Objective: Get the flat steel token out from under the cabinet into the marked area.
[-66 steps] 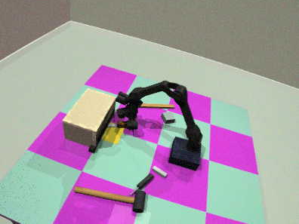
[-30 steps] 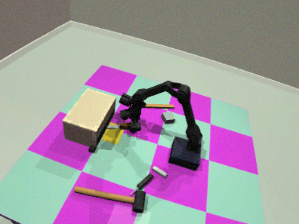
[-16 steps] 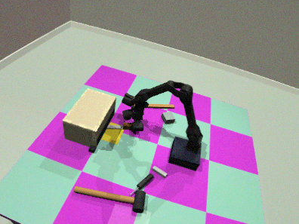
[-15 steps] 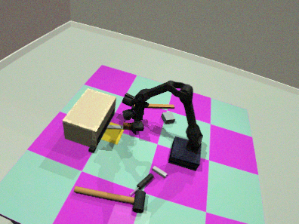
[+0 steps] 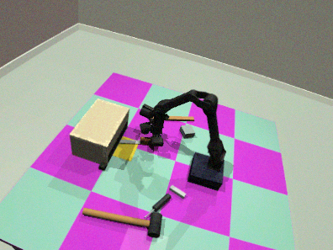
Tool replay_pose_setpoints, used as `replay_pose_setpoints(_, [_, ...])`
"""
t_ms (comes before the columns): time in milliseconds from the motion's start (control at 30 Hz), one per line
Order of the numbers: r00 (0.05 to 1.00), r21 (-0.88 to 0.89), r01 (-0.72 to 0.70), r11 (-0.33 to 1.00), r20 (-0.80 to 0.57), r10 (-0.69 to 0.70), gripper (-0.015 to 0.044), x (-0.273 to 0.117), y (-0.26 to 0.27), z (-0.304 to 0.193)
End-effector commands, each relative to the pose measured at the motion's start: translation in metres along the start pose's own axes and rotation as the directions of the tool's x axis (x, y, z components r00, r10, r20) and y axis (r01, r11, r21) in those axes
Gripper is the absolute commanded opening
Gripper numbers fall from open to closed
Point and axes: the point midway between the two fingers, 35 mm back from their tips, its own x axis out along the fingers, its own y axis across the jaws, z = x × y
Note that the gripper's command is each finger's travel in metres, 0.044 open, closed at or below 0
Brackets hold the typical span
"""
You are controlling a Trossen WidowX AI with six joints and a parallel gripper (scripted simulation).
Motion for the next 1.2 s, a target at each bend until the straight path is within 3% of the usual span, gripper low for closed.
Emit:
replay_pose_setpoints(0, [1.0,-0.004,-0.001,1.0,-0.001,0.001,0.0,0.001,0.0,-0.007])
replay_pose_setpoints(1167, [1.0,-0.004,-0.001,1.0,-0.005,0.001,0.0,0.001,-0.002,-0.053])
